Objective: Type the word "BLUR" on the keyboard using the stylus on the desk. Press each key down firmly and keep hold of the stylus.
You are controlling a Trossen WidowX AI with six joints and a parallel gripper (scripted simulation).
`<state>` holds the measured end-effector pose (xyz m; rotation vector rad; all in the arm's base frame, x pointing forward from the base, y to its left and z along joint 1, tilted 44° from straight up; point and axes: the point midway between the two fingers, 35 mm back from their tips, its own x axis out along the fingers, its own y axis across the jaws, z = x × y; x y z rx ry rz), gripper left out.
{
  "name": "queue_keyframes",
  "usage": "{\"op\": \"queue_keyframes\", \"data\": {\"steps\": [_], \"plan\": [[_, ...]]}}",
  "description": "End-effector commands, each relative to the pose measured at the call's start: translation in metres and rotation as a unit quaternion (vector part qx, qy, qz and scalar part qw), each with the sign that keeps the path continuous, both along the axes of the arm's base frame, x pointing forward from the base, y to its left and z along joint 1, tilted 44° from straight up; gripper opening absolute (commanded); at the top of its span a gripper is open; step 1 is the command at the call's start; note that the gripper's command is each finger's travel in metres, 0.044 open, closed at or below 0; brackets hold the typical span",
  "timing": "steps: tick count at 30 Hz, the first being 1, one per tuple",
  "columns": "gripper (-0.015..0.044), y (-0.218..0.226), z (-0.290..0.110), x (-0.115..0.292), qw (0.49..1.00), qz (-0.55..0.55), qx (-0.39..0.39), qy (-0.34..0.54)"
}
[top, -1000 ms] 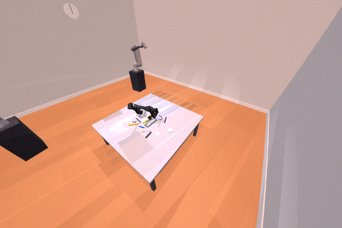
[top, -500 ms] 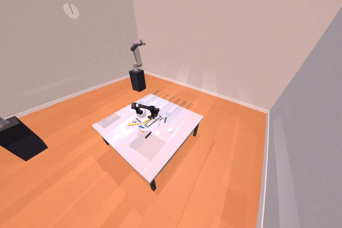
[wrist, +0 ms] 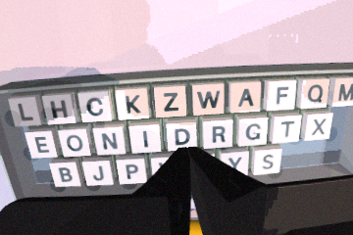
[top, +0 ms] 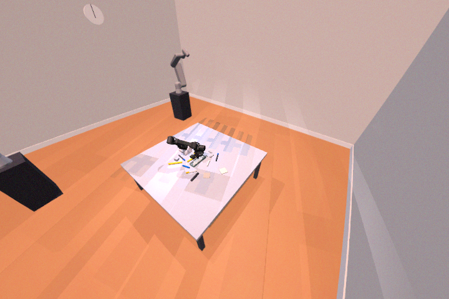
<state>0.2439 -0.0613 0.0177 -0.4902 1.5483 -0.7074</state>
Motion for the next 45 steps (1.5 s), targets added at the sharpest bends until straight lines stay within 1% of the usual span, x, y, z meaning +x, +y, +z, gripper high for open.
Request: {"op": "queue_keyframes", "data": {"steps": [1, 6, 11, 24, 30, 41, 45], "plan": [[0.0000, -0.002, 0.003, -0.001, 1.000, 0.002, -0.002, 0.001], [0.0000, -0.004, 0.005, -0.001, 1.000, 0.002, -0.001, 0.001], [0.0000, -0.049, 0.048, -0.007, 1.000, 0.002, -0.003, 0.002], [0.0000, -0.051, 0.050, -0.008, 1.000, 0.002, -0.004, 0.002], [0.0000, -0.027, 0.031, -0.037, 1.000, 0.002, -0.003, 0.003], [0.0000, -0.025, 0.029, -0.036, 1.000, 0.002, -0.002, 0.003], [0.0000, 0.008, -0.002, -0.029, 1.000, 0.003, 0.002, 0.002]]}}
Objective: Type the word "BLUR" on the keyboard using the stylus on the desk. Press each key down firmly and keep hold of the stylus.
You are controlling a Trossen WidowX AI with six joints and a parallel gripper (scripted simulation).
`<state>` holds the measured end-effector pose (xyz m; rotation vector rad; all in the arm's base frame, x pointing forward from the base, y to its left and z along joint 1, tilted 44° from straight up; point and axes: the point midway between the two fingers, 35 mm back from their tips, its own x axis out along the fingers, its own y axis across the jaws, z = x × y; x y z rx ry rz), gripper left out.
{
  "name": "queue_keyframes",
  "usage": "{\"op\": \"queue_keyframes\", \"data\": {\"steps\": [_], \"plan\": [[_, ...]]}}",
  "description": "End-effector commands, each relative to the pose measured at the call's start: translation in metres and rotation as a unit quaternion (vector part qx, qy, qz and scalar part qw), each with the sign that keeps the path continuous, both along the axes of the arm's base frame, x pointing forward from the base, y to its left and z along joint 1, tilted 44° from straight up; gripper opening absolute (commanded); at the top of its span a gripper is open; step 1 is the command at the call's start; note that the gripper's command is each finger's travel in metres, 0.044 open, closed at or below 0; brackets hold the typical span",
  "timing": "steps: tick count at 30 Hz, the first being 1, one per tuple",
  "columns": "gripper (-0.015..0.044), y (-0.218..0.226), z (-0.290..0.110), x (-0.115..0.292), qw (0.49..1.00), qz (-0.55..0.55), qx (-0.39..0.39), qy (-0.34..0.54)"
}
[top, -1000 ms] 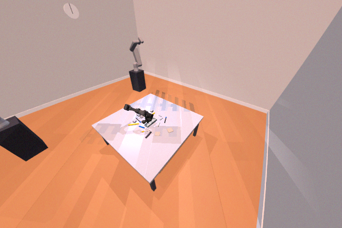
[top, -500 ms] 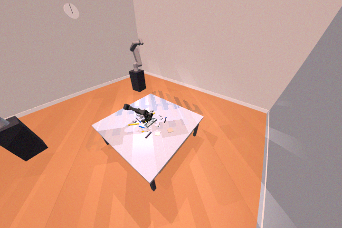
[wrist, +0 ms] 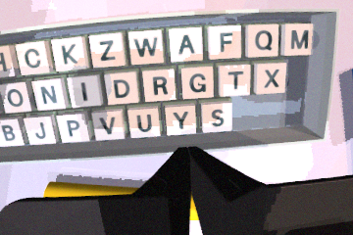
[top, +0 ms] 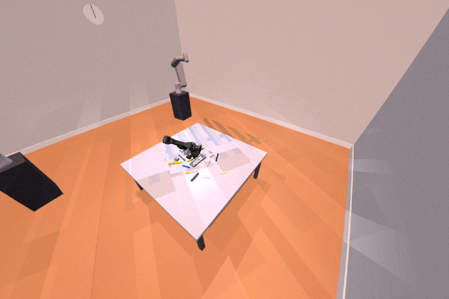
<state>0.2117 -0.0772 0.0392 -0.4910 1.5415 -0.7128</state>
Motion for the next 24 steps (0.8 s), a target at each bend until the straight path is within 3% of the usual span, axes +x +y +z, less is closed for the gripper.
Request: {"op": "queue_keyframes", "data": {"steps": [1, 17, 24], "plan": [[0.0000, 0.034, -0.033, 0.004, 1.000, 0.003, 0.004, 0.005], [0.0000, 0.047, -0.047, 0.003, 1.000, 0.002, 0.002, 0.005], [0.0000, 0.089, -0.004, 0.010, 1.000, 0.002, 0.003, 0.005]]}}
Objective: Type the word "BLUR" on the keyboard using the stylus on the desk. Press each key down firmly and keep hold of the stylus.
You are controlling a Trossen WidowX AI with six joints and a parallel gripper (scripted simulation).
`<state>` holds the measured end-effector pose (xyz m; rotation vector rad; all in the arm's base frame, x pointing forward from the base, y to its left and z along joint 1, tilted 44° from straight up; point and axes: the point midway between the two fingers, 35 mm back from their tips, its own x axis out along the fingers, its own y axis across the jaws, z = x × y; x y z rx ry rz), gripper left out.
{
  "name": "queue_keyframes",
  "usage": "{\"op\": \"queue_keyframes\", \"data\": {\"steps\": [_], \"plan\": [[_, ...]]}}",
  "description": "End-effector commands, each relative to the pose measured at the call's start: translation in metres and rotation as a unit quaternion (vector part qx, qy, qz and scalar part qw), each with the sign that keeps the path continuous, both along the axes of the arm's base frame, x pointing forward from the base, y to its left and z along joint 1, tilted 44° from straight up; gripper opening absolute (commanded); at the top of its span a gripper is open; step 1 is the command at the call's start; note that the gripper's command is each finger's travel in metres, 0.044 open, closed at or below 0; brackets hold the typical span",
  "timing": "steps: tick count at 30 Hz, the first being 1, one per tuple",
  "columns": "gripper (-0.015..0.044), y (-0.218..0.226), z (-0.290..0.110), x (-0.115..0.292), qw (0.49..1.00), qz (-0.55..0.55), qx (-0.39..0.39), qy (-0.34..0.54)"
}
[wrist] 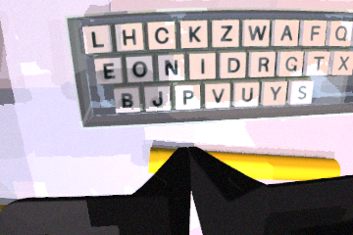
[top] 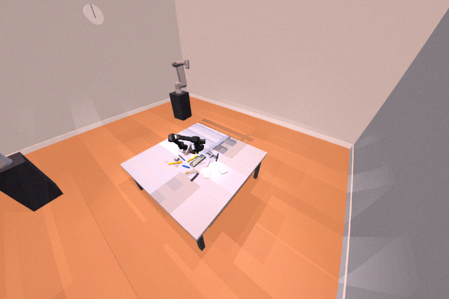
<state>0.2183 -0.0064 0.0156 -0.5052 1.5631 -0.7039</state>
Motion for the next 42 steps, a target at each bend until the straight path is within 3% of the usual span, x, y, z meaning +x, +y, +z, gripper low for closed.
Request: {"op": "queue_keyframes", "data": {"steps": [1, 10, 16, 24, 36, 42], "plan": [[0.0000, 0.018, 0.020, 0.003, 1.000, 0.000, 0.003, -0.007], [0.0000, 0.014, 0.015, 0.004, 1.000, 0.002, 0.002, -0.008], [0.0150, -0.004, 0.024, 0.009, 0.998, 0.019, 0.054, -0.006], [0.0150, -0.072, 0.063, 0.015, 0.981, 0.128, 0.132, -0.060], [0.0150, -0.142, 0.120, -0.007, 0.959, 0.260, 0.032, -0.108], [0.0150, -0.146, 0.124, -0.010, 0.957, 0.267, 0.020, -0.108]]}}
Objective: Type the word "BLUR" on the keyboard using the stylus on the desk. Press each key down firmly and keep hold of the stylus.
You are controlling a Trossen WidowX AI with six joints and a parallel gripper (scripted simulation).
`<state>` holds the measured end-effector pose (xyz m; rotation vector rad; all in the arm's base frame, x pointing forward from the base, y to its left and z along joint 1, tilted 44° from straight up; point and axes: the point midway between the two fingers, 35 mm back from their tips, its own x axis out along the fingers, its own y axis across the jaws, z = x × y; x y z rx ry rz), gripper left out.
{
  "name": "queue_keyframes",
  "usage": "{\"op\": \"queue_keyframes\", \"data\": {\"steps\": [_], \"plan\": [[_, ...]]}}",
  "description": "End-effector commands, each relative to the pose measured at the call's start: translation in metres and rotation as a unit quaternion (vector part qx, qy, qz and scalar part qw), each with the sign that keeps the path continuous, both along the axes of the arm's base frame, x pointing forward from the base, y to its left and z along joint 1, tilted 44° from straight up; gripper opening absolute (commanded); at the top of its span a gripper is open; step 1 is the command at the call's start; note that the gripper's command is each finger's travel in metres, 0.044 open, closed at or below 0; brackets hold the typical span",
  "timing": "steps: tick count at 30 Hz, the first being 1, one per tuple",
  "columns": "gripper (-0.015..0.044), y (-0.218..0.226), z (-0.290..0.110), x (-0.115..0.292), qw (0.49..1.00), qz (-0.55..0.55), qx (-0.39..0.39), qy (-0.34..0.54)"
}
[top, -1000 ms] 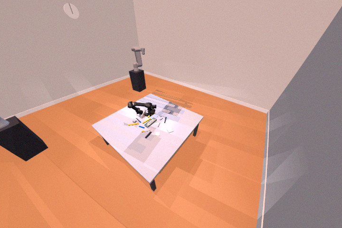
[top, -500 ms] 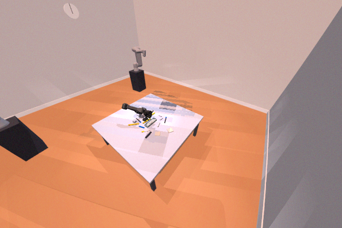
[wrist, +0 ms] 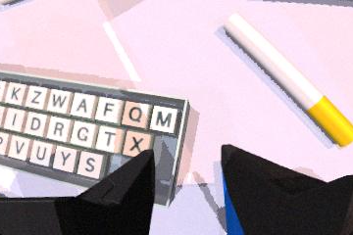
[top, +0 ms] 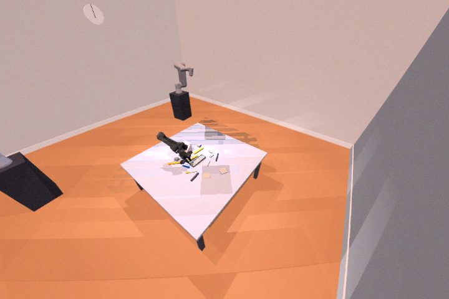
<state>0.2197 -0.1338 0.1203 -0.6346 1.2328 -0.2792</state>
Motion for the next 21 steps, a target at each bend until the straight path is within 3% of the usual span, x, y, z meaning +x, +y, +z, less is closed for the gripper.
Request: {"op": "queue_keyframes", "data": {"steps": [1, 21], "plan": [[0.0150, -0.0187, 0.0194, -0.0114, 0.998, 0.035, -0.051, -0.021], [0.0150, -0.0269, 0.0112, -0.0130, 0.998, 0.035, -0.052, -0.020]]}}
